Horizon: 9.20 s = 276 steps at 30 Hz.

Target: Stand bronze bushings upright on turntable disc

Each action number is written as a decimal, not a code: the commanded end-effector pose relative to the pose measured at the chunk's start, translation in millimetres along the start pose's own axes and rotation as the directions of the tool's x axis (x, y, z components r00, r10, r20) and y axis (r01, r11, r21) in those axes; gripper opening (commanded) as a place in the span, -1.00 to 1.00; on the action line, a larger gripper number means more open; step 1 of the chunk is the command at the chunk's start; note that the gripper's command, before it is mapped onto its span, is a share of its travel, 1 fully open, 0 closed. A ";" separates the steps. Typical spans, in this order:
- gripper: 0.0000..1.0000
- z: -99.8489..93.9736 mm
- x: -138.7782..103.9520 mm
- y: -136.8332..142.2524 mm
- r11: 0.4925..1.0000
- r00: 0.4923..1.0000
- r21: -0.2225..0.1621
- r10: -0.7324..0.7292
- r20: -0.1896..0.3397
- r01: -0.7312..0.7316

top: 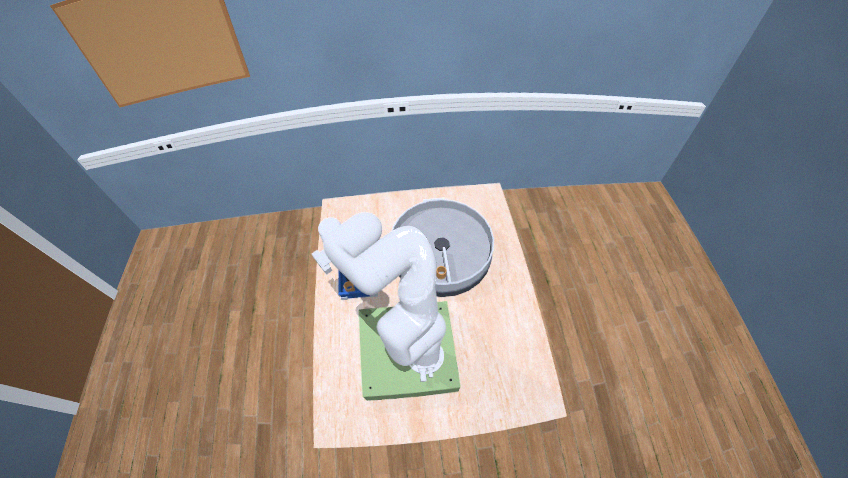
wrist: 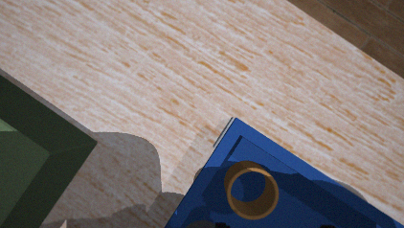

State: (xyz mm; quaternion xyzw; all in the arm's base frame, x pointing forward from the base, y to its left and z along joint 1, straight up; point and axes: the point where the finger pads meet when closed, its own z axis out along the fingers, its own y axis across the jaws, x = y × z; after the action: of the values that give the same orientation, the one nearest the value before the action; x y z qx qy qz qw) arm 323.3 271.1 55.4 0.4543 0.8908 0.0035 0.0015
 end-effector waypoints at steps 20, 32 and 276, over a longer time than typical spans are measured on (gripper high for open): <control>-0.04 62.3 -1.7 2.8 1.000 1.000 -0.003 0.000 0.000 0.000; -0.04 62.8 -1.7 2.8 1.000 1.000 -0.003 0.000 0.000 0.000; -1.00 -8.3 -297.0 -103.8 1.000 1.000 0.001 0.000 0.006 0.000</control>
State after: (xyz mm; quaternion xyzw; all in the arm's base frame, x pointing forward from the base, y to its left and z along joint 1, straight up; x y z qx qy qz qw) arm 411.5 -30.1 62.7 0.4543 0.8908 0.0007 0.0016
